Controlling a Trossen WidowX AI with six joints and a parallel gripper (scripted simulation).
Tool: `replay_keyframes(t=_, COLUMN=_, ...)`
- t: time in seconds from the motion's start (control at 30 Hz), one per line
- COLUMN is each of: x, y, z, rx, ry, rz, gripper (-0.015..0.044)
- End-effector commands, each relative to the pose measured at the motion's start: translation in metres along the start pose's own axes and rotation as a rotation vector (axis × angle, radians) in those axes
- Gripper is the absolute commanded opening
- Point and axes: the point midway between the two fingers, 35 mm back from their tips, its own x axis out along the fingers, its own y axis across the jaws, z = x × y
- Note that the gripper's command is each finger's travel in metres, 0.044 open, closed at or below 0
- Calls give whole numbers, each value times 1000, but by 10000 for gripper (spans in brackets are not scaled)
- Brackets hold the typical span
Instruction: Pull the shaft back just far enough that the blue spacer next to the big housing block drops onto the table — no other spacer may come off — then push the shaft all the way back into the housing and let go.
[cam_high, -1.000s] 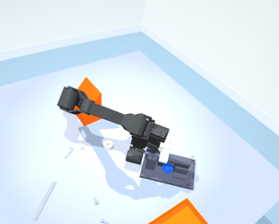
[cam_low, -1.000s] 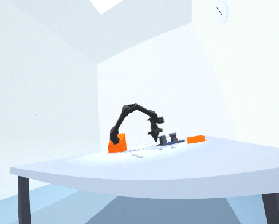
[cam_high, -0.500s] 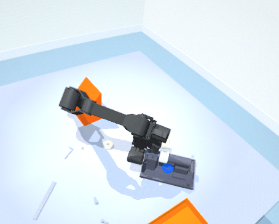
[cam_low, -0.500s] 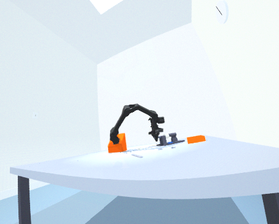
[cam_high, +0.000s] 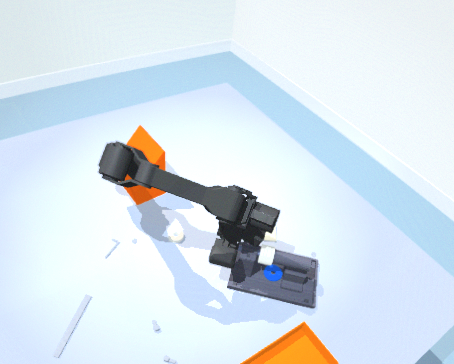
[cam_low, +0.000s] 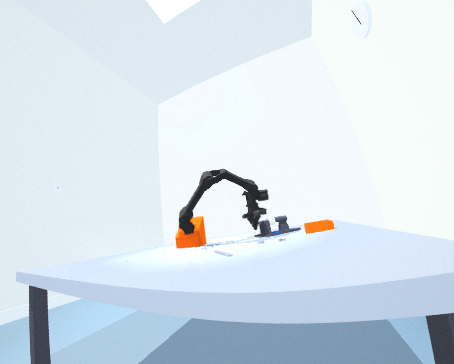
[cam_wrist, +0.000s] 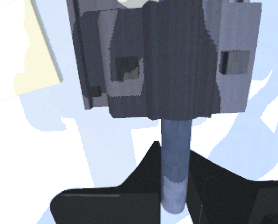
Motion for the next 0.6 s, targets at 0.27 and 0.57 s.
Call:
replay_keyframes(t=0.27, x=-3, y=-1, z=7, rx=3, ry=-10, rz=1, gripper=0)
replay_keyframes(t=0.57, x=-3, y=-1, z=10, rx=3, ry=-10, rz=1, gripper=0)
